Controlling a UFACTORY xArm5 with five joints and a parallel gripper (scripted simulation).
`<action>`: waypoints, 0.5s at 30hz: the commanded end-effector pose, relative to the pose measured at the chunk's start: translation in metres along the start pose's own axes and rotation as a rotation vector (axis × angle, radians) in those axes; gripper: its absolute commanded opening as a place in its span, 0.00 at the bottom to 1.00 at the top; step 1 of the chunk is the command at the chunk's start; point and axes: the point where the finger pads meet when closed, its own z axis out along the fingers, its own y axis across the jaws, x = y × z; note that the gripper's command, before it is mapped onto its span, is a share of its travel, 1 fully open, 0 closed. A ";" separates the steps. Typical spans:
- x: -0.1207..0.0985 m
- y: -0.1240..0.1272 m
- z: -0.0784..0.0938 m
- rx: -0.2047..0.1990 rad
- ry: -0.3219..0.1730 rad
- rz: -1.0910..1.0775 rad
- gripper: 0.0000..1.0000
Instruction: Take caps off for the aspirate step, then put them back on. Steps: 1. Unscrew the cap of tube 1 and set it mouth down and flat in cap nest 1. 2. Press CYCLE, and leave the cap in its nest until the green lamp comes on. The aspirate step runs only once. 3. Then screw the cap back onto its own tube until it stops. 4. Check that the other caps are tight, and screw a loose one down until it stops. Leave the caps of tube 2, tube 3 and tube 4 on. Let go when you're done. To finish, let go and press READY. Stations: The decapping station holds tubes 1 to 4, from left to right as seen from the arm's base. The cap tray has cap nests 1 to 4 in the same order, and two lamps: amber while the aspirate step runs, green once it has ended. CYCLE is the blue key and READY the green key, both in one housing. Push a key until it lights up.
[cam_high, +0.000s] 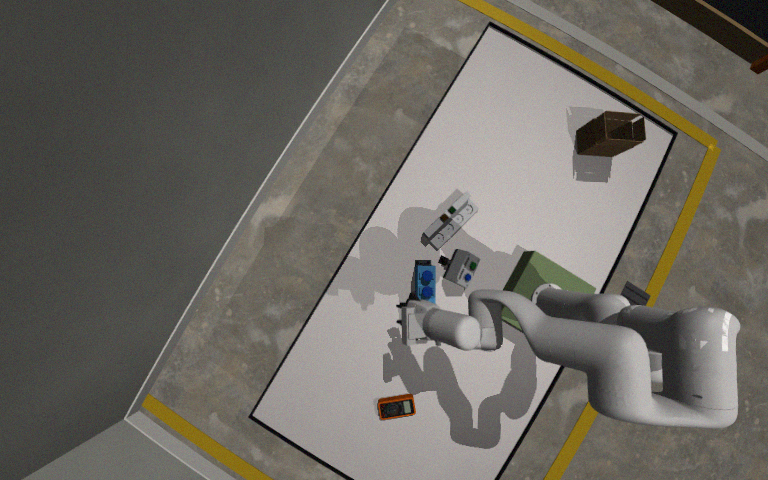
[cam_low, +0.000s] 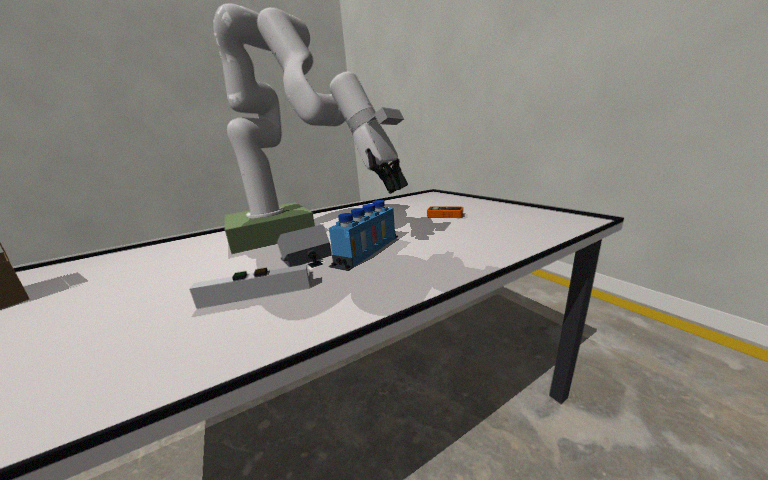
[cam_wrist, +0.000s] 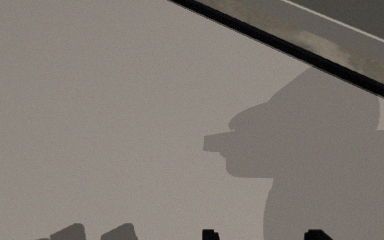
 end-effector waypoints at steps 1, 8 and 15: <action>0.003 0.020 -0.009 -0.026 -0.037 0.044 0.46; 0.003 0.034 -0.015 -0.036 -0.057 0.068 0.46; 0.003 0.057 -0.026 -0.054 -0.092 0.110 0.46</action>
